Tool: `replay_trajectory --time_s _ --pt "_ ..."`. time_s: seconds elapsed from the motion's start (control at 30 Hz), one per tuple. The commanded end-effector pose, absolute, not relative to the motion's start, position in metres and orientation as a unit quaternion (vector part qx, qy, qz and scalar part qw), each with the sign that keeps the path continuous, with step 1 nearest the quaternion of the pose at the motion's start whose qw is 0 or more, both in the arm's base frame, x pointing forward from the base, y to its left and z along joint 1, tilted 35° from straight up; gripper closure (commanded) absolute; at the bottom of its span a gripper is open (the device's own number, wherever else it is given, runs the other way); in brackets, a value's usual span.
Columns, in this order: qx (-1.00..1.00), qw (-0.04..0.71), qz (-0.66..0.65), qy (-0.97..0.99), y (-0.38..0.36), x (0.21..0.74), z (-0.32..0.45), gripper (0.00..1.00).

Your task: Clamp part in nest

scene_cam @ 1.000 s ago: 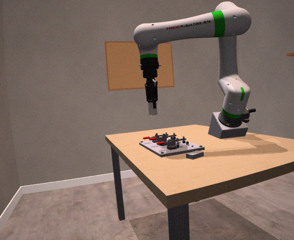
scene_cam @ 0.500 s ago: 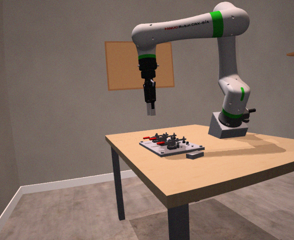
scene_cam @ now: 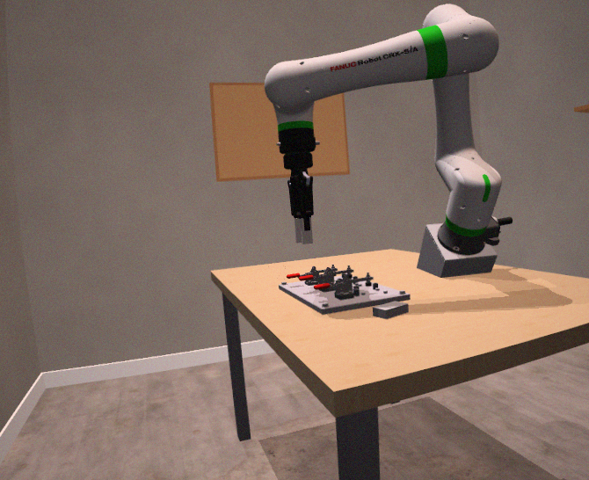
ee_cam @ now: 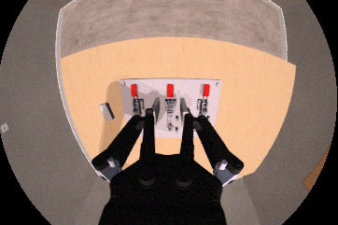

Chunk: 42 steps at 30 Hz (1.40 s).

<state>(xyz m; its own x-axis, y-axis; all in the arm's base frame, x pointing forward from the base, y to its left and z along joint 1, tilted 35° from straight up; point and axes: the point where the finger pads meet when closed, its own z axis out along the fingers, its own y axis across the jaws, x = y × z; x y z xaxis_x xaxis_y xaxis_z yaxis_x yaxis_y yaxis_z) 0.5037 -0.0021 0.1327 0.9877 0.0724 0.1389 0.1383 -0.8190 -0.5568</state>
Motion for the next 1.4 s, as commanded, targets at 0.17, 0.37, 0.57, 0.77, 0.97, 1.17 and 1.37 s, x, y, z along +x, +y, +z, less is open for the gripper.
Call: replay_trajectory --time_s 0.17,0.37,0.57,0.77,0.97,1.17,1.37 --pt "-0.952 0.296 -0.056 -0.055 0.014 0.506 0.109 0.72" --pt "-0.952 0.296 -0.056 -0.055 0.026 0.508 0.093 0.72" --pt "-0.952 0.296 -0.056 -0.055 0.035 0.509 0.079 0.72" --pt "-0.952 0.296 -0.056 -0.055 0.038 0.509 0.075 0.72" --pt "-0.952 0.296 -0.056 -0.055 0.039 0.509 0.074 0.72" --pt "-0.952 0.296 -0.056 -0.055 0.039 0.509 0.074 0.72" --pt "-0.952 0.296 -0.056 -0.055 0.039 0.509 0.074 0.72"
